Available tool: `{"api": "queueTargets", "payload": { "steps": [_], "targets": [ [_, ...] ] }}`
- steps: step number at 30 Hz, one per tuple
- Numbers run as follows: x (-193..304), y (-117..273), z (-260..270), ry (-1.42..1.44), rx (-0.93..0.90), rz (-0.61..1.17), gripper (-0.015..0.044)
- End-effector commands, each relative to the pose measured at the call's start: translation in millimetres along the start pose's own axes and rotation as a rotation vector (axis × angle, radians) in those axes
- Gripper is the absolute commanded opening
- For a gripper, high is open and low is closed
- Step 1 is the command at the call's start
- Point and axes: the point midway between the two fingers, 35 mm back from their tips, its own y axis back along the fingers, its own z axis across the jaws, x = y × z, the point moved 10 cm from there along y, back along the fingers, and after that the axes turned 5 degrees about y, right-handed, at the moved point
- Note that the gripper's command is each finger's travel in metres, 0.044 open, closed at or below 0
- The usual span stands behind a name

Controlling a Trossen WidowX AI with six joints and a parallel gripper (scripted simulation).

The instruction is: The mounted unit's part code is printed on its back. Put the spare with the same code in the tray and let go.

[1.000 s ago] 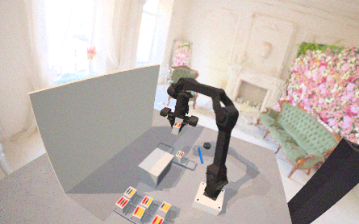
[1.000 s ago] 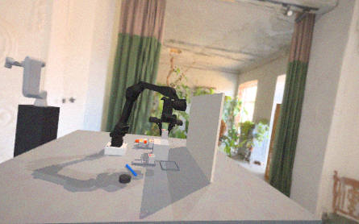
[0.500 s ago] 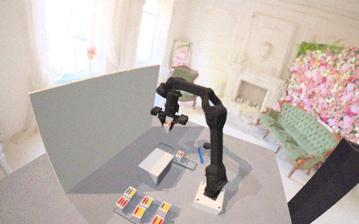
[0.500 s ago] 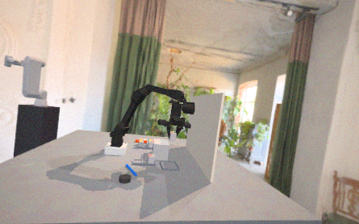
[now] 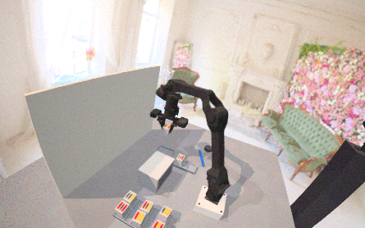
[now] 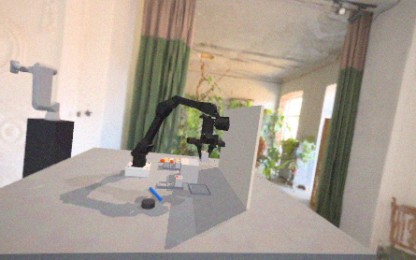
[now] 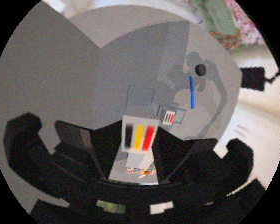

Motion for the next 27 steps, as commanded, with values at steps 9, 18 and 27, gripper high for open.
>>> {"api": "queueTargets", "payload": {
  "steps": [9, 18, 27],
  "targets": [
    [-1, -11, 1, -0.003, 0.002, 0.002, 0.0000],
    [-2, -18, 2, -0.003, 0.002, 0.002, 0.0000],
    [-2, -25, 3, -0.003, 0.002, 0.002, 0.0000]
  ]
}}
